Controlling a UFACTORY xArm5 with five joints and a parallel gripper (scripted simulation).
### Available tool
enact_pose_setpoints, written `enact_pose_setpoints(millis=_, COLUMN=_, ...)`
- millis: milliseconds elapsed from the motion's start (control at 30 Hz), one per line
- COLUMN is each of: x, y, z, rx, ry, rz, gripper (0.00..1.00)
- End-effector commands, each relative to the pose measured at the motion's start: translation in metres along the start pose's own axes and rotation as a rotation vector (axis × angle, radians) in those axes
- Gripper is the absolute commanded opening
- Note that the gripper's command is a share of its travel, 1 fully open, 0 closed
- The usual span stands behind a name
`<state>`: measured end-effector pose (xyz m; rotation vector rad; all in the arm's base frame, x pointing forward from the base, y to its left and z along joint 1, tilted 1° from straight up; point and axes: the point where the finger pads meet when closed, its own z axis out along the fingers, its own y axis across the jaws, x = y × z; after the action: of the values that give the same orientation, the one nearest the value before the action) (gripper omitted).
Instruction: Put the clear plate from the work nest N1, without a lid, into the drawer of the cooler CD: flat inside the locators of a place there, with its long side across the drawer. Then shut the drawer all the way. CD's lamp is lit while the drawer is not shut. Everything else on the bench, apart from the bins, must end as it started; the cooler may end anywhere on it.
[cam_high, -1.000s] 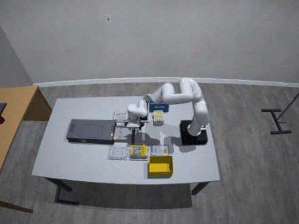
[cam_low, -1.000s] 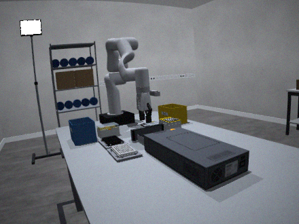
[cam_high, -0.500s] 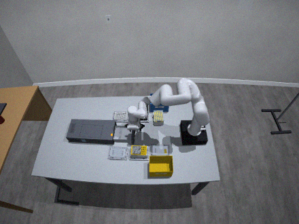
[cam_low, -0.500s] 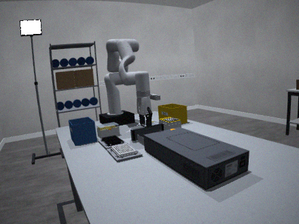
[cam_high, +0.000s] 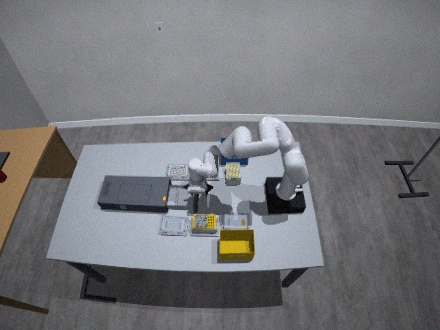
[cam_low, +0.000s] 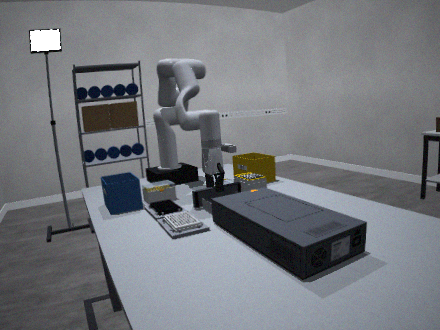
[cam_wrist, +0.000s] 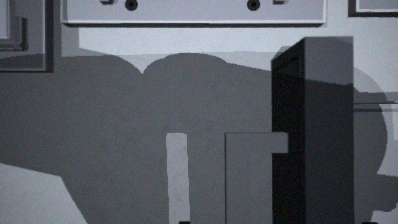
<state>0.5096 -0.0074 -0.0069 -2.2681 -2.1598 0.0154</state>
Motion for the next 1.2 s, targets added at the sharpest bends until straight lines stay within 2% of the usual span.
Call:
enact_pose_setpoints(millis=0, x=0.000, y=0.002, z=-0.001, rx=-0.005, ry=-0.003, rz=0.000, gripper=0.88)
enact_pose_setpoints(millis=1167, x=0.000, y=-0.020, z=-0.001, rx=-0.005, ry=-0.003, rz=0.000, gripper=0.88)
